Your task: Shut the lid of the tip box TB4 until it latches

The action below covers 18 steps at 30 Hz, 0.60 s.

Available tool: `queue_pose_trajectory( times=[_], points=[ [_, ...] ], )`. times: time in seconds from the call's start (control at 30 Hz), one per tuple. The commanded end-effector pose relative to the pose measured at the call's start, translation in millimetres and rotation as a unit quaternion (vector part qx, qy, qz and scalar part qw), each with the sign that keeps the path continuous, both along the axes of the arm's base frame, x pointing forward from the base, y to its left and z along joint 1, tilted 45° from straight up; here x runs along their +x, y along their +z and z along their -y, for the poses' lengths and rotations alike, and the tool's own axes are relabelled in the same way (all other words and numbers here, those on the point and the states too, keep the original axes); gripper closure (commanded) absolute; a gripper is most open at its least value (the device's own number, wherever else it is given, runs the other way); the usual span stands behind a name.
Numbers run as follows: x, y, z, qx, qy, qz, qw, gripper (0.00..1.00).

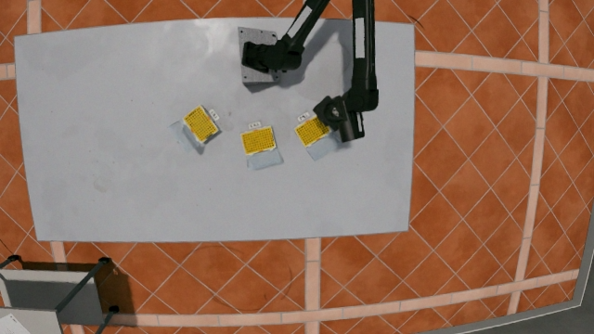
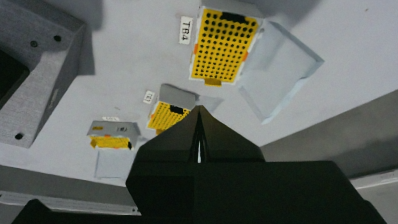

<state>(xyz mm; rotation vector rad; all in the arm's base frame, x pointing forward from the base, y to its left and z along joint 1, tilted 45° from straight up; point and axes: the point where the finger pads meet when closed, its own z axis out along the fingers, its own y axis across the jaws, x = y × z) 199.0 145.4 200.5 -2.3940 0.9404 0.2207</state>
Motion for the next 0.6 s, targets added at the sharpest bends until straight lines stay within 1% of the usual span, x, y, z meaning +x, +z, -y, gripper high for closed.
queue_pose_trajectory(
  times=[0.0, 0.03, 0.1, 0.13, 0.17, 0.23, 0.27, 0.33, 0.37, 0.43, 0.47, 0.5, 0.57],
  points=[
    [19.0, 20.2, -12.8, 0.012, 0.0, -0.014, 1.0, 1.0],
    [27.2, 23.2, -16.8, 0.015, 0.0, -0.004, 1.0, 1.0],
    [35.0, 26.6, -21.5, 0.013, 0.0, -0.003, 1.0, 1.0],
    [34.6, 27.1, -23.5, 0.021, 0.001, -0.028, 0.999, 1.0],
    [38.6, 28.3, -26.1, 0.025, 0.002, -0.035, 0.999, 1.0],
    [51.0, 31.9, -32.6, 0.027, 0.002, -0.025, 0.999, 1.0],
    [51.0, 31.8, -34.1, 0.034, 0.002, -0.049, 0.998, 1.0],
    [51.0, 31.8, -34.1, 0.034, 0.002, -0.049, 0.998, 1.0],
    [56.5, 32.6, -34.9, 0.038, -0.001, -0.056, 0.998, 1.0],
    [67.7, 35.1, -43.2, 0.04, 0.003, -0.046, 0.998, 1.0],
    [68.0, 34.8, -44.5, 0.046, 0.003, -0.07, 0.996, 1.0],
    [73.5, 35.1, -45.4, 0.051, 0.0, -0.077, 0.996, 1.0],
    [84.6, 36.8, -54.0, 0.053, 0.004, -0.067, 0.996, 1.0]
  ],
)
